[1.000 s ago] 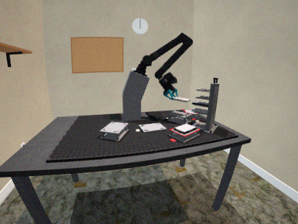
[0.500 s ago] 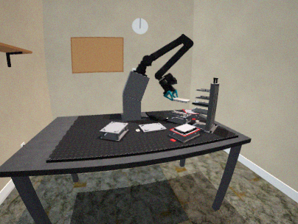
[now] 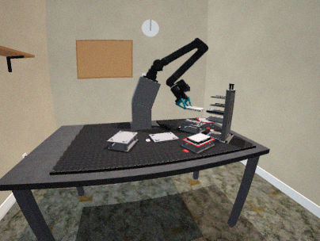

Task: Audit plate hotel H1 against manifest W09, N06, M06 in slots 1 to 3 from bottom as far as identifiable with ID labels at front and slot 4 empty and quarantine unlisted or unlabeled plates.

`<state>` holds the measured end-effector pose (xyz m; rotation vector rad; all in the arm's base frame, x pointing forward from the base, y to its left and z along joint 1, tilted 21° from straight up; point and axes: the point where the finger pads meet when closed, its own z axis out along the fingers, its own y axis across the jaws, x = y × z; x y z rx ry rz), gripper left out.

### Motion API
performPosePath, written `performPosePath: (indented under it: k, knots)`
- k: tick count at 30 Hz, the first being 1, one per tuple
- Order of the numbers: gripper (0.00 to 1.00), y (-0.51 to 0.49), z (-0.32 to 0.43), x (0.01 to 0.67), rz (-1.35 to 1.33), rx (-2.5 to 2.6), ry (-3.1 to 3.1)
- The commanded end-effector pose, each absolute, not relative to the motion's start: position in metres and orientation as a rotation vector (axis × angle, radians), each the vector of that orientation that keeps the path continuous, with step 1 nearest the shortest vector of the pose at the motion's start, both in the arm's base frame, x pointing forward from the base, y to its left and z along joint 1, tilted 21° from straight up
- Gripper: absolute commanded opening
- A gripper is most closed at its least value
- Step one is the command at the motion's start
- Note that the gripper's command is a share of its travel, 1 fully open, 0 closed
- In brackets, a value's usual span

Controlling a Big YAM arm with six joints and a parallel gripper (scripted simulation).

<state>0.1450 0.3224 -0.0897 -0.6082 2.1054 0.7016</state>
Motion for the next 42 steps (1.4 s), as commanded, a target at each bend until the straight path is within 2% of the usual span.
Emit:
performPosePath:
  k: [1, 42]
  knots:
    - [0.86, 0.327, -0.088, 0.144, 0.727, -0.592, 2.091]
    - [0.86, 0.333, -0.104, 0.144, 0.727, -0.593, 2.091]
